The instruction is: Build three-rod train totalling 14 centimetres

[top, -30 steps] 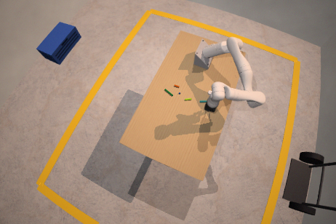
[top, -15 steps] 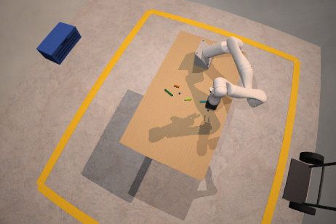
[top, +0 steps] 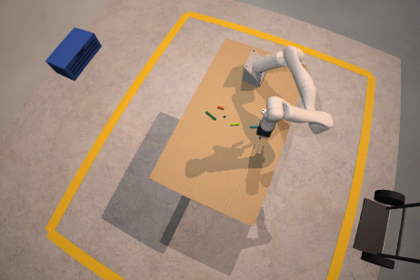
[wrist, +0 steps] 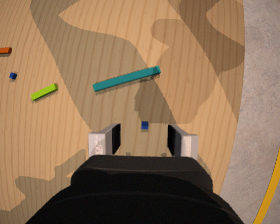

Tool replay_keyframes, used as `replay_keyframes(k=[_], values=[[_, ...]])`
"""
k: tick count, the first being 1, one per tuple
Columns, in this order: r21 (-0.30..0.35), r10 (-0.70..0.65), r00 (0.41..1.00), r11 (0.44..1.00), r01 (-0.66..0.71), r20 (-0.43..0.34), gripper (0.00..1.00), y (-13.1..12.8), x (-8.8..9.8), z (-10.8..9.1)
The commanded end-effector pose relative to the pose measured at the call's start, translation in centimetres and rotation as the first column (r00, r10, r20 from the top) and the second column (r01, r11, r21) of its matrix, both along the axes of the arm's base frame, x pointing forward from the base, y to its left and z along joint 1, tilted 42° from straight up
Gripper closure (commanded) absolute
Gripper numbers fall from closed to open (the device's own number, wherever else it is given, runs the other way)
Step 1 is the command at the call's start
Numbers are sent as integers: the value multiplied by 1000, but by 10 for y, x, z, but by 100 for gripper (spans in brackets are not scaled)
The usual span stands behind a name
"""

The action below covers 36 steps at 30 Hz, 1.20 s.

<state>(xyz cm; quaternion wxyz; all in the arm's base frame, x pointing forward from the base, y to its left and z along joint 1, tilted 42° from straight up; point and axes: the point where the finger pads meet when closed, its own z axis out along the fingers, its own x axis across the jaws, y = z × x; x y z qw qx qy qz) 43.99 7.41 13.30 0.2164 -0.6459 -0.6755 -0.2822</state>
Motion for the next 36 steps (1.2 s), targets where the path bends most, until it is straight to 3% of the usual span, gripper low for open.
replay_keyframes(k=[1,11,20,25,30,34,36], values=[[0,-1,1000,1000,1,1,0,-1,0,1],[3,-24,1000,1000,25,-19,0,-3,0,-2],[7,-215,957,975,220,-193,0,-27,-4,-29],[-36,-413,826,901,433,-385,0,-55,-10,-61],[-120,-561,630,790,602,-537,0,-81,-20,-93],[-196,-634,469,698,689,-615,0,-98,-29,-114],[-196,-634,469,698,689,-615,0,-98,-29,-114]])
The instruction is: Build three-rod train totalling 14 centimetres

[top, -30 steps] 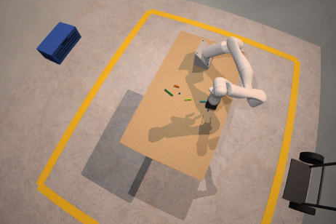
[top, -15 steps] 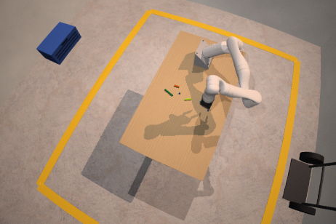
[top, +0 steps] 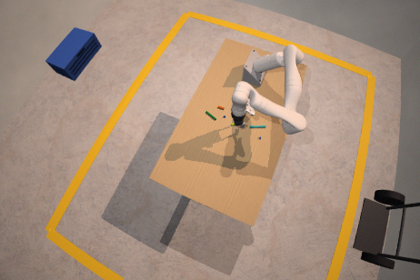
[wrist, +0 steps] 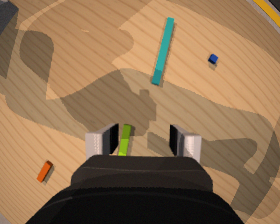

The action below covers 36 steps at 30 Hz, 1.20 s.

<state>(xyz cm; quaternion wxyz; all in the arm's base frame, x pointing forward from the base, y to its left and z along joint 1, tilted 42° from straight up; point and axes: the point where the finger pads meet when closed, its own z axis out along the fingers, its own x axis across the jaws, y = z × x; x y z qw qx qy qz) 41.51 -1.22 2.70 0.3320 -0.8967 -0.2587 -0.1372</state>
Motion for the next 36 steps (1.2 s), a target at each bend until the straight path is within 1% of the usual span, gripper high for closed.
replay_keyframes(k=[1,5,9,10,36], values=[[-1,-51,998,999,51,-45,0,-15,-5,-12],[-2,-111,989,994,111,-99,0,-23,-10,-21],[-2,-120,987,993,120,-108,0,-24,-10,-23],[-2,-120,987,993,120,-108,46,-24,-10,-23],[-2,-120,987,993,120,-108,46,-24,-10,-23]])
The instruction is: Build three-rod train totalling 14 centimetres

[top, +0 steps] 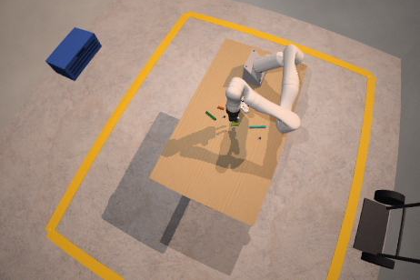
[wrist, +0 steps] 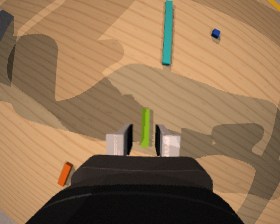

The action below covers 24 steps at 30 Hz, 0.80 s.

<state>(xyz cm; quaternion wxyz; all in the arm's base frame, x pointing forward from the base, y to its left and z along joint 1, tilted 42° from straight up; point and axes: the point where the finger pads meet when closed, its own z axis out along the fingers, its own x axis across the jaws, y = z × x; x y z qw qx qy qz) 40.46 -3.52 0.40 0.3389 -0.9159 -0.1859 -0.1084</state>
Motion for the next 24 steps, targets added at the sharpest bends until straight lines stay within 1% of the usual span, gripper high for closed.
replay_keyframes(k=[1,15,24], values=[[-1,-1,1000,1000,1,1,46,-1,0,1],[-1,-1,1000,1000,1,1,46,0,0,0],[0,-1,1000,1000,1,1,46,3,1,-3]])
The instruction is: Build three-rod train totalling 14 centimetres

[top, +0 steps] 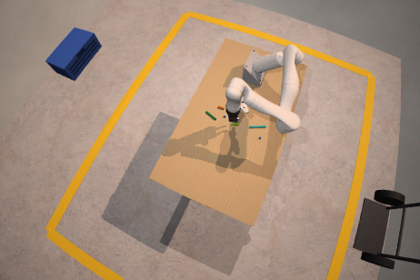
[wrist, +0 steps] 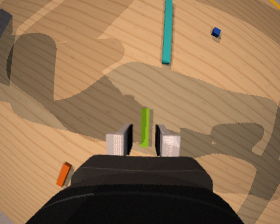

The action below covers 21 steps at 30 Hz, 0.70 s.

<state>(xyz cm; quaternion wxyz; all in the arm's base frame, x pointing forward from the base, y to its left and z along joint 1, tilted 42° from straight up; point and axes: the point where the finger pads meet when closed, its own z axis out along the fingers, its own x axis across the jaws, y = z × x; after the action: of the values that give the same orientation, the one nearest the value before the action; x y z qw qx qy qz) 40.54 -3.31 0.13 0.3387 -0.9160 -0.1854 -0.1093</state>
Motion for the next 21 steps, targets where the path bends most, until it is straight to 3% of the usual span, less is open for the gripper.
replay_keyframes(k=[1,21], values=[[0,0,1000,1000,0,0,46,1,0,-1],[0,0,1000,1000,0,0,46,18,2,-21]])
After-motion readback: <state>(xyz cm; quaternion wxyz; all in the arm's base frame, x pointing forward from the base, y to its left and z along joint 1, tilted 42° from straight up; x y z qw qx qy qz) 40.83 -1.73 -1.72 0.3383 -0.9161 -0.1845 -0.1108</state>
